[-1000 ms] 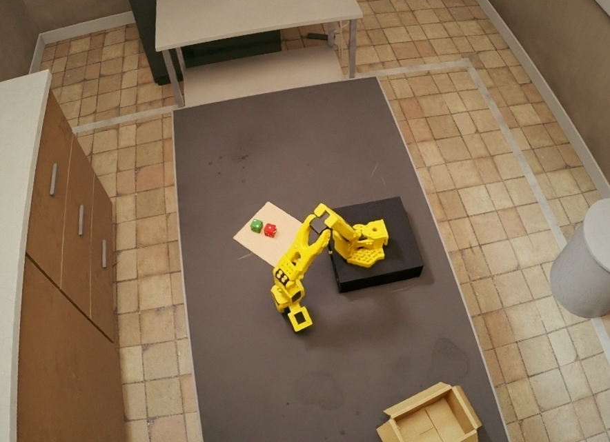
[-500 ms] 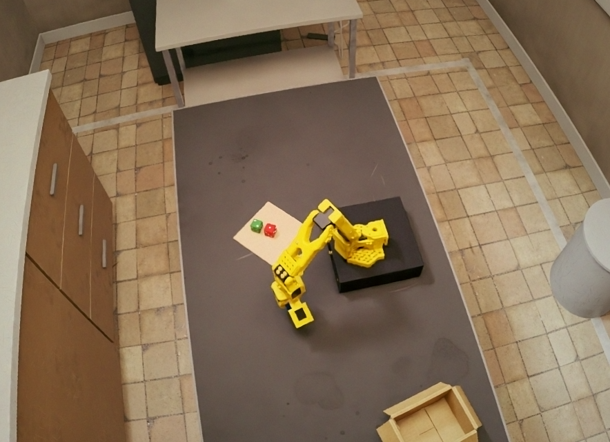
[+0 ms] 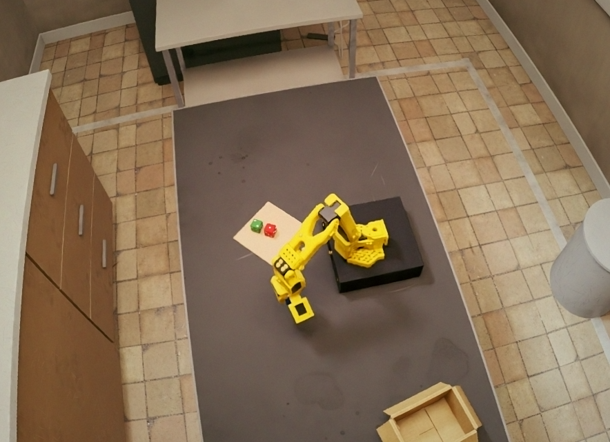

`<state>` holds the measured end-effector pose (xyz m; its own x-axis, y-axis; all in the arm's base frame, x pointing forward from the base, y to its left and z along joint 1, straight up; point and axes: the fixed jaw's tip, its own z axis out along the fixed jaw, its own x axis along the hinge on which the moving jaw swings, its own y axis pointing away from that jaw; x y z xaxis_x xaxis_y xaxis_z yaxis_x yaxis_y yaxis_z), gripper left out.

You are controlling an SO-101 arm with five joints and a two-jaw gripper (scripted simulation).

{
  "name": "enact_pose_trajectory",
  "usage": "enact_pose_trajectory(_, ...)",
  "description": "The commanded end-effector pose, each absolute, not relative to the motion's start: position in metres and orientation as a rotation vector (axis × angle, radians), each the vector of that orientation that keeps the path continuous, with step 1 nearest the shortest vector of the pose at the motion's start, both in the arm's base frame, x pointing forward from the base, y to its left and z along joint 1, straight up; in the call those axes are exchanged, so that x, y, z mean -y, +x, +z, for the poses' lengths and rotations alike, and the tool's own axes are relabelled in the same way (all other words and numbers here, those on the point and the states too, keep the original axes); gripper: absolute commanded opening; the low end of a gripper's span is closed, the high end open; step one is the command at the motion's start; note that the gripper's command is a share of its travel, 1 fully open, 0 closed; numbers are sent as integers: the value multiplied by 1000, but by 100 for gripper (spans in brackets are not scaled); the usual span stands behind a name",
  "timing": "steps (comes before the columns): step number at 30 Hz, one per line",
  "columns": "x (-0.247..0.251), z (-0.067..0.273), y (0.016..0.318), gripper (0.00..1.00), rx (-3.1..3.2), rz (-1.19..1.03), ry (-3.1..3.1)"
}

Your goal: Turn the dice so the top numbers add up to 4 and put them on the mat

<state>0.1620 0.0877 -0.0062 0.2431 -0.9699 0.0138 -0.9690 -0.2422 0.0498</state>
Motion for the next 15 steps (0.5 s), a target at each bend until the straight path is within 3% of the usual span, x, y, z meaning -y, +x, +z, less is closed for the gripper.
enact_pose_trajectory(1, -91, -1, 166, 0, 1915, -14, 2464)
enact_pose_trajectory(15, -99, -4, 171, 0, 2230, 29, 2298)
